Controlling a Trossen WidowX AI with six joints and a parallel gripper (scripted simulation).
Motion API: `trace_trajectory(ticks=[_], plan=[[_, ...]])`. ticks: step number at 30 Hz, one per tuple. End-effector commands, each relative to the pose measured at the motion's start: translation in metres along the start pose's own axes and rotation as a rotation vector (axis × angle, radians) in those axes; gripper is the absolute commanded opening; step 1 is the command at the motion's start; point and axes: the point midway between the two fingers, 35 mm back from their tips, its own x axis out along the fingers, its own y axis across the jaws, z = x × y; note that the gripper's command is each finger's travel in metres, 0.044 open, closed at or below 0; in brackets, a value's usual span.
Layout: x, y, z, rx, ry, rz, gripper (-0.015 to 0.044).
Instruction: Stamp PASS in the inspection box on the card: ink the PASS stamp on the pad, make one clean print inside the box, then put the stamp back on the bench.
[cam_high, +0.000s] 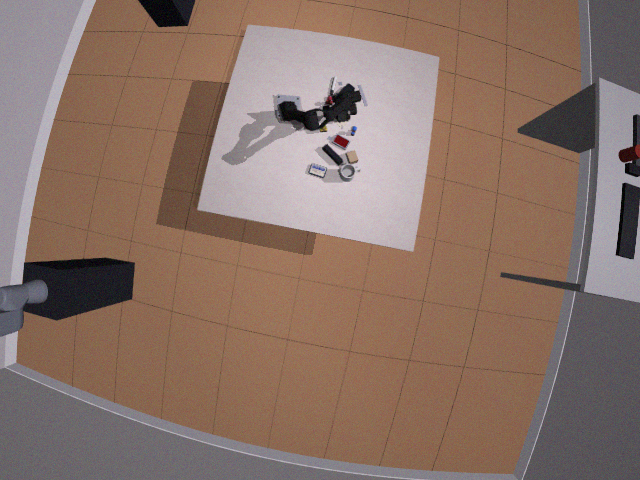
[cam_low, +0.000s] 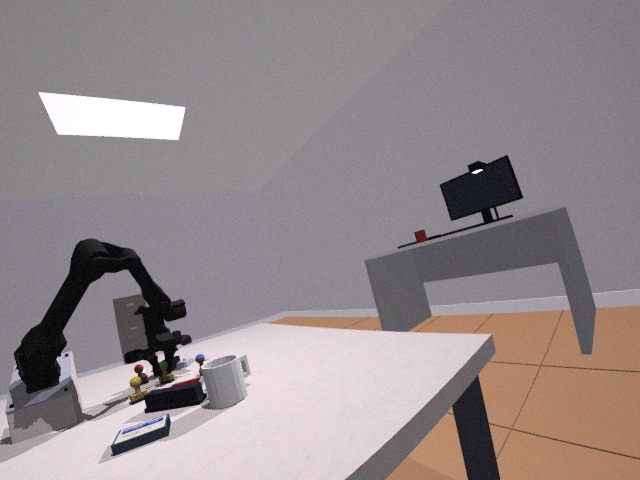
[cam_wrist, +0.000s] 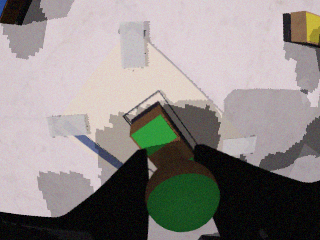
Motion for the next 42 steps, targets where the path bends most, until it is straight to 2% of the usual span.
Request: trace_trajectory(ticks=[1, 42], plan=[[0.0026, 0.0002, 0.0010, 0.001, -0.003, -0.002, 0.0000], [-0.0035, 0.0003, 0.0009, 0.001, -0.003, -0.002, 0.0000]])
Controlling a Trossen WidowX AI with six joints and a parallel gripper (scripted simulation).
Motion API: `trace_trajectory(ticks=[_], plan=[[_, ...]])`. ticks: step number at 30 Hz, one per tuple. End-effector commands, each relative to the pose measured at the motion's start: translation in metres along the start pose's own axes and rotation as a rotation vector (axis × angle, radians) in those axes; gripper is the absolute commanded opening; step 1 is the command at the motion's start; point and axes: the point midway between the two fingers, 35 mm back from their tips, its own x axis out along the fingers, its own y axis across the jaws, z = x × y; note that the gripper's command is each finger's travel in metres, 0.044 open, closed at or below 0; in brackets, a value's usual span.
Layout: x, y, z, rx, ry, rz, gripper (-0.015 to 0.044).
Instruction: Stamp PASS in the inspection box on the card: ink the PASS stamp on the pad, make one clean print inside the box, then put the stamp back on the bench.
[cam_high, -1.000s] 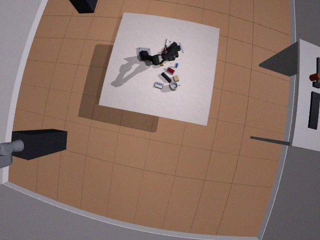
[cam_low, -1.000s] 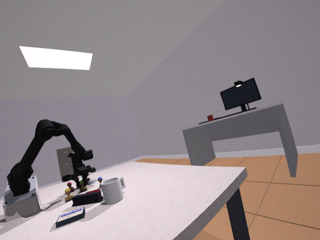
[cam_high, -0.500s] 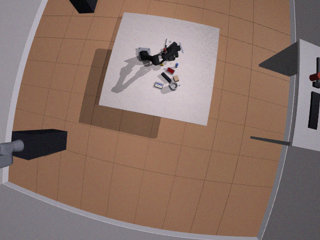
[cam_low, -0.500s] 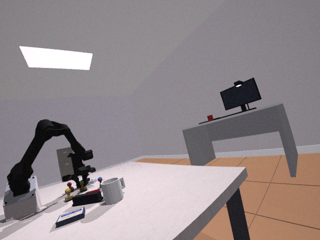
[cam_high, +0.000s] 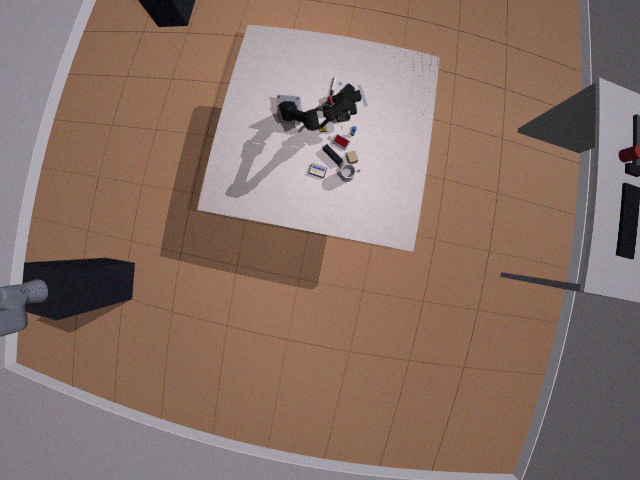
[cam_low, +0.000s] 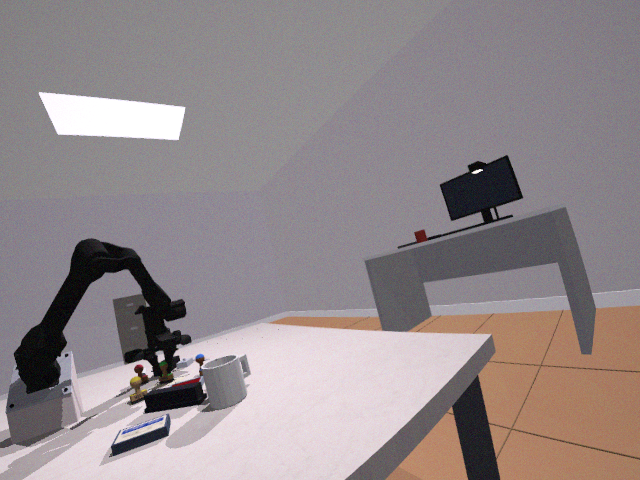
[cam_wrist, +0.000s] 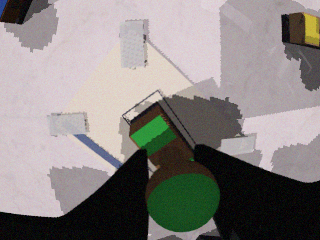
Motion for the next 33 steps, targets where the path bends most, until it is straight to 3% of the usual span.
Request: trace_trajectory(ticks=[1, 33], plan=[[-0.002, 0.000, 0.000, 0.007, -0.001, 0.001, 0.0000], [-0.042, 0.002, 0.000, 0.006, 0.003, 0.002, 0.0000]])
